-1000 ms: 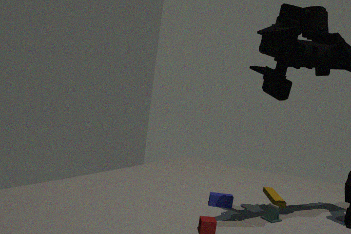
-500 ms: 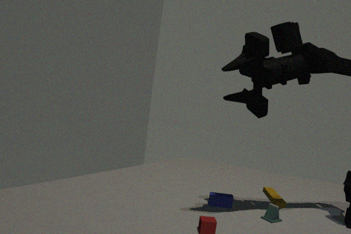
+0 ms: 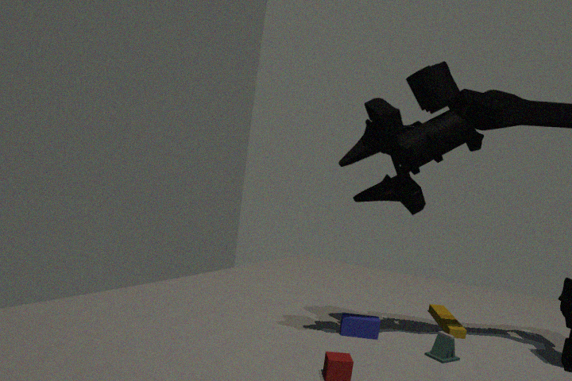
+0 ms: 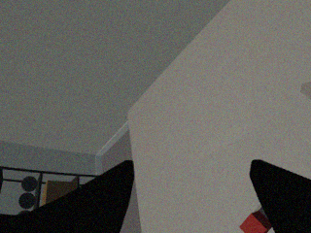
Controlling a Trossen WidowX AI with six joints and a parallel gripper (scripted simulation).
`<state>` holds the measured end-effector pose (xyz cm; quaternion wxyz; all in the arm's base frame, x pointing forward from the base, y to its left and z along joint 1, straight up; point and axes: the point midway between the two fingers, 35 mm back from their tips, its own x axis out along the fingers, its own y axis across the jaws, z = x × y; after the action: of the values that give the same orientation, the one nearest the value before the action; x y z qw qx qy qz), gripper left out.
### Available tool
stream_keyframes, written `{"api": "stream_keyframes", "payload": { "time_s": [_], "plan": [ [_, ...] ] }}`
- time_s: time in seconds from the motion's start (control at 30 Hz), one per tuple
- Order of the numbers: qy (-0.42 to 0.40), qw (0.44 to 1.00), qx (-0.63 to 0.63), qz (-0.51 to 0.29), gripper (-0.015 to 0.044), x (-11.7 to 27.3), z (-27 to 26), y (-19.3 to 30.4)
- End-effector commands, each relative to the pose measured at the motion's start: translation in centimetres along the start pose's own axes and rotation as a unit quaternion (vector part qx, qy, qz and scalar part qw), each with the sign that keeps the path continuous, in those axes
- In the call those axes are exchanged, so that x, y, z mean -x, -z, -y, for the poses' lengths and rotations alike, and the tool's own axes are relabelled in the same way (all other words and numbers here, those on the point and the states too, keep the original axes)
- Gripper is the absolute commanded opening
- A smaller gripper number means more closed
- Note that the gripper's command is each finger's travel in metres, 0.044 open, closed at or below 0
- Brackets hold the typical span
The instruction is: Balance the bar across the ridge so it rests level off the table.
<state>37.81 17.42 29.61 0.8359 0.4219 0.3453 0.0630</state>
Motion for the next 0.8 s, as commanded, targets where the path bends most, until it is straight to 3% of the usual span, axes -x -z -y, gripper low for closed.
{"api": "stream_keyframes", "payload": {
  "time_s": [0.0,0.77],
  "plan": [
    [0.039,0.999,-0.004,0.008,0.0315,-0.6,2.4,-1.4],
    [0.253,0.965,-0.069,0.014,0.0315,0.6,17.3,-8.0]
  ]
}}
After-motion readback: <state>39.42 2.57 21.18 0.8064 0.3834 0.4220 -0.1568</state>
